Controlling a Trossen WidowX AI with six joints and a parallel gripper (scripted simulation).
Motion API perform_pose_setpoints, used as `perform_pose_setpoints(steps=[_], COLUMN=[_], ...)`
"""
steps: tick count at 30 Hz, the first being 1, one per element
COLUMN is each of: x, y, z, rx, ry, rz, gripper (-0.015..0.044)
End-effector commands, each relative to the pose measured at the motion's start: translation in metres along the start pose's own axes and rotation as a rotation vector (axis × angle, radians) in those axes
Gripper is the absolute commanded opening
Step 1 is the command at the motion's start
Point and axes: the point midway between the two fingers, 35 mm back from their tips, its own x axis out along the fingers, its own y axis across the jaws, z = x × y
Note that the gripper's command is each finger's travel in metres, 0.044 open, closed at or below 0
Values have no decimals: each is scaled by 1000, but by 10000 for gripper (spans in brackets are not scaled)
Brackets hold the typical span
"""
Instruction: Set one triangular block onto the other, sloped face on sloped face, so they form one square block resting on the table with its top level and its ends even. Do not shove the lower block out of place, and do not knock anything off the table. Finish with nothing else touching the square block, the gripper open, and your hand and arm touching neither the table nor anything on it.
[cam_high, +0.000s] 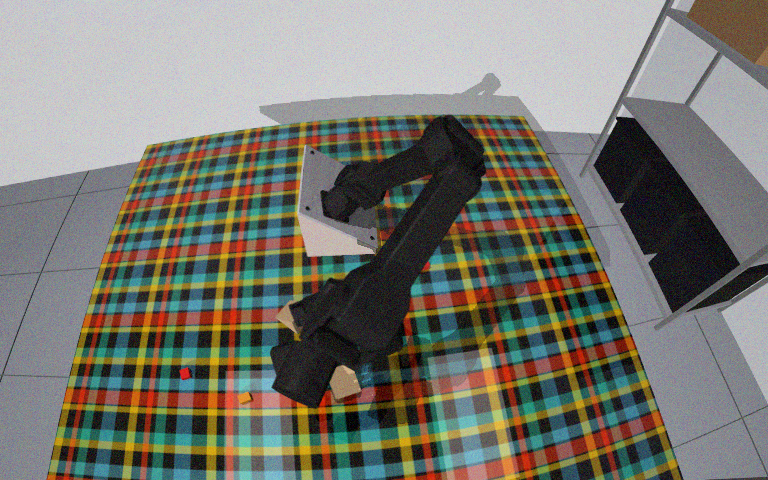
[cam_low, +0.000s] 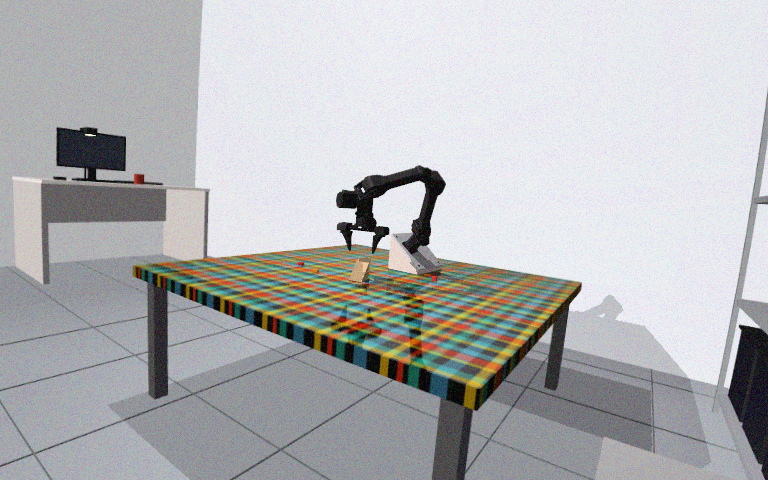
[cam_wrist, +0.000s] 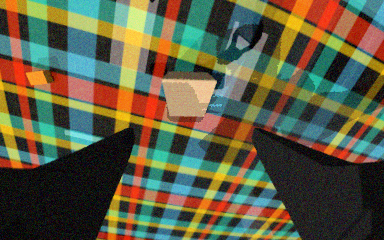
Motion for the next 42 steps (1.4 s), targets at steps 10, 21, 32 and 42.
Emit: perform_pose_setpoints(steps=[10,21,32,42], x=[21,39,57,73], y=[2,3,4,4], z=[0,1,3,5], rx=[7,7,6,7], ry=[1,0,0,1], rz=[-7,-7,-7,-9], gripper=[440,440,440,440])
